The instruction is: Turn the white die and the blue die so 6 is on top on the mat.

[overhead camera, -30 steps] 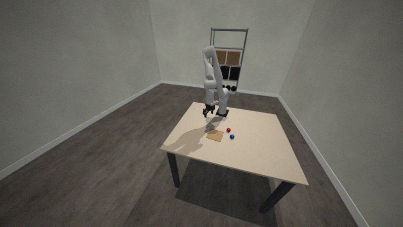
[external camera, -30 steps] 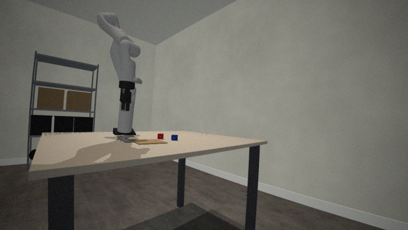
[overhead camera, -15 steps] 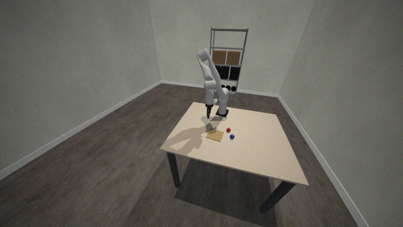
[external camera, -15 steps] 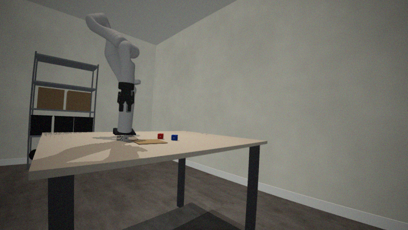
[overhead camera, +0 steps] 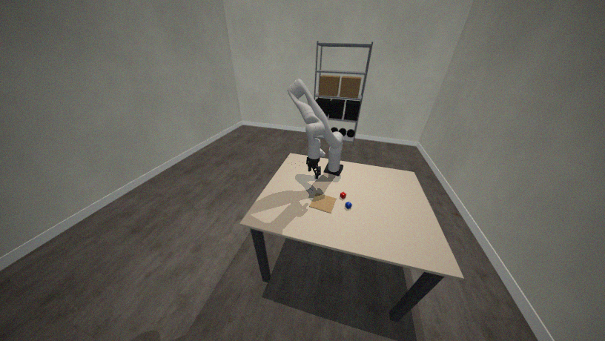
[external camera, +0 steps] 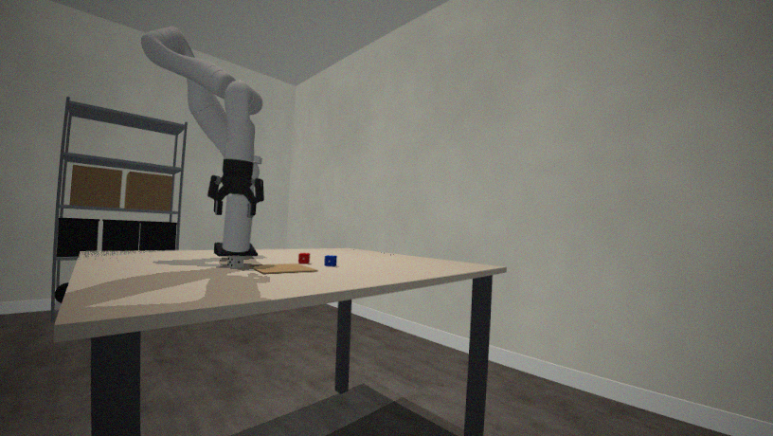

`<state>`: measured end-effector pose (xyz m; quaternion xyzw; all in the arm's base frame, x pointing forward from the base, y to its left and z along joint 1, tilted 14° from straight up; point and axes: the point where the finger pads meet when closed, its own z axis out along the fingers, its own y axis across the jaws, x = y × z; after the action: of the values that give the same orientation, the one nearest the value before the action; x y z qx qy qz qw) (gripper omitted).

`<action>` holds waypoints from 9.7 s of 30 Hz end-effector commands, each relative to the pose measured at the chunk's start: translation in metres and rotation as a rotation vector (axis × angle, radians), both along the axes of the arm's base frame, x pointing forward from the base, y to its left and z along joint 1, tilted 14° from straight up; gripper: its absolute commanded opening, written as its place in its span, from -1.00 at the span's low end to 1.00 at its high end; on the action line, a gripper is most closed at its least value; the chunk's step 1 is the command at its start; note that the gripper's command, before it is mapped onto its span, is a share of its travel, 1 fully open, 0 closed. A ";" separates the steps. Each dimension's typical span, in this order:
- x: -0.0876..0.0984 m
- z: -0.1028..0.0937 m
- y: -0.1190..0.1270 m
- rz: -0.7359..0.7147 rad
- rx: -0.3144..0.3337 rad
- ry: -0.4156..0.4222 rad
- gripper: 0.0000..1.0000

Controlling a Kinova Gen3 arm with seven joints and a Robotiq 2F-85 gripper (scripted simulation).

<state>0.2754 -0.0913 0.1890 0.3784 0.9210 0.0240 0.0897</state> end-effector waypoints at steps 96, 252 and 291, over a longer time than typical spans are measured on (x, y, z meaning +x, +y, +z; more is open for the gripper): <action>0.030 -0.026 0.004 1.044 -0.225 -0.023 -0.07; 0.045 -0.086 0.002 1.048 -0.225 -0.023 -0.07; 0.050 -0.110 0.001 1.048 -0.225 -0.023 -0.07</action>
<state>0.3262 -0.0916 0.0801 -0.1436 0.9825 -0.0310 0.1148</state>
